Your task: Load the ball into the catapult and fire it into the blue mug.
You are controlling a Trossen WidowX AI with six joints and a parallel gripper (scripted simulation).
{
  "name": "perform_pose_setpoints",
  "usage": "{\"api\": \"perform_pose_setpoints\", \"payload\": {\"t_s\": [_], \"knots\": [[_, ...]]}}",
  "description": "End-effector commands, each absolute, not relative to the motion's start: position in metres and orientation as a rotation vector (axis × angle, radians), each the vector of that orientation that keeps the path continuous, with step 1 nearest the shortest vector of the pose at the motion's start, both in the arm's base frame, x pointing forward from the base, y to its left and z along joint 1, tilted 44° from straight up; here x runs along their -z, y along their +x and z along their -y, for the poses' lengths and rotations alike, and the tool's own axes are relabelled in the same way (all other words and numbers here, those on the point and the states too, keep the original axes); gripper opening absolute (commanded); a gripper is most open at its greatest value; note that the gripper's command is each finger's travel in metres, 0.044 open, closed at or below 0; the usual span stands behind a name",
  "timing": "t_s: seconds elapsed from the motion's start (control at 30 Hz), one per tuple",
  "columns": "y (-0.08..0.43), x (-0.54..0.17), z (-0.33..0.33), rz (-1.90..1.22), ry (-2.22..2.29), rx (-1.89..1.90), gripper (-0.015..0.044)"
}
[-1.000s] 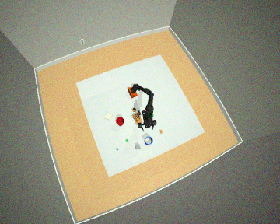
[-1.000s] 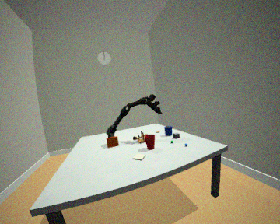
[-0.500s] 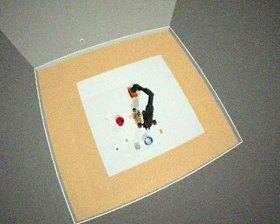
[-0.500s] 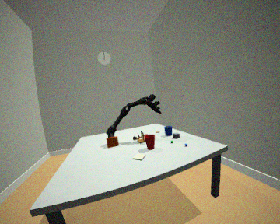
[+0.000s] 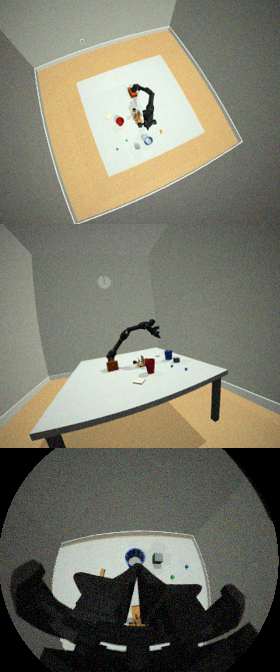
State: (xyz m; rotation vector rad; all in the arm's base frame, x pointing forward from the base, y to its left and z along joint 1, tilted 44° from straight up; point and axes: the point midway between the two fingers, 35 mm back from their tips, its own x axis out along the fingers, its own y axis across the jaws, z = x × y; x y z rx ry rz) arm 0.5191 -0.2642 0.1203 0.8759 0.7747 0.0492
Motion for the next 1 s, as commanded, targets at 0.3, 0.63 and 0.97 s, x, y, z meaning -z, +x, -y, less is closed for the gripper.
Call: {"api": "perform_pose_setpoints", "payload": {"t_s": [0.3, 0.63, 0.97], "knots": [[0.495, -0.117, 0.231, -0.872, 0.534, -0.103, 0.0], [0.466, -0.108, 0.205, -0.962, 0.251, -0.18, 0.0], [0.432, -0.099, 0.178, -1.052, -0.031, -0.293, 0.0]]}}
